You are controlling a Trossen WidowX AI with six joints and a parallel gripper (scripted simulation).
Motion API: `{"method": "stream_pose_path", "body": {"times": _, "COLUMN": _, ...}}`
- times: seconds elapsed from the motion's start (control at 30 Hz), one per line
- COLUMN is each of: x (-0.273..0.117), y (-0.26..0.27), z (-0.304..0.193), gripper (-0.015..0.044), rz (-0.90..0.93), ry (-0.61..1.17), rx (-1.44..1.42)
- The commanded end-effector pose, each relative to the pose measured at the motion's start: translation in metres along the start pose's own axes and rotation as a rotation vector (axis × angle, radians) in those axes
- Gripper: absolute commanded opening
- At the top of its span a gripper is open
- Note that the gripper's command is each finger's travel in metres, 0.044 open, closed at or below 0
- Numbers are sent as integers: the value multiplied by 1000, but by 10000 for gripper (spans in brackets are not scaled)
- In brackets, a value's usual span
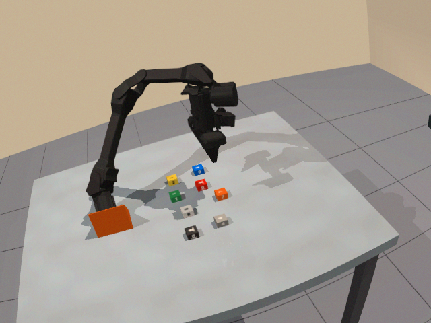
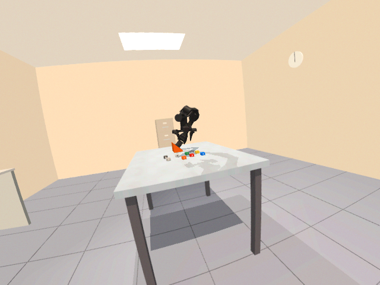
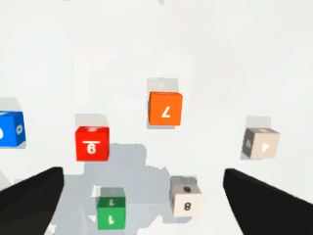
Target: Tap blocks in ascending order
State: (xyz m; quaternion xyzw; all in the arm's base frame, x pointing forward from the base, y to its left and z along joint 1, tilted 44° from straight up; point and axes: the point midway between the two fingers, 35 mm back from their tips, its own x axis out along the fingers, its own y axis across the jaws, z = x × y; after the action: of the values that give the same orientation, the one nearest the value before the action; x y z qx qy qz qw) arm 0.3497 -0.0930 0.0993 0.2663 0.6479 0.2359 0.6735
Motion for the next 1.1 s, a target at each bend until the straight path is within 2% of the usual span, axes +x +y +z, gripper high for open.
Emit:
{"method": "stream_pose_path", "body": {"times": 0.0, "x": 1, "y": 70, "z": -8, "gripper": 400, "rz": 18, "ry": 1, "rx": 9}}
{"method": "stream_pose_path", "body": {"times": 0.13, "x": 3, "y": 127, "z": -23, "gripper": 400, "rz": 37, "ry": 6, "rx": 6}}
{"method": "stream_pose_path", "body": {"times": 0.37, "x": 3, "y": 129, "z": -24, "gripper": 400, "rz": 39, "ry": 6, "rx": 6}}
{"method": "stream_pose_path", "body": {"times": 0.43, "x": 12, "y": 130, "z": -23, "gripper": 348, "rz": 37, "ry": 6, "rx": 6}}
{"method": "stream_pose_path", "body": {"times": 0.63, "x": 81, "y": 133, "z": -24, "gripper": 190, "rz": 41, "ry": 5, "rx": 5}}
{"method": "stream_pose_path", "body": {"times": 0.83, "x": 83, "y": 133, "z": -25, "gripper": 33, "rz": 41, "ry": 5, "rx": 5}}
{"method": "stream_pose_path", "body": {"times": 1.07, "x": 83, "y": 133, "z": -25, "gripper": 20, "rz": 41, "ry": 5, "rx": 5}}
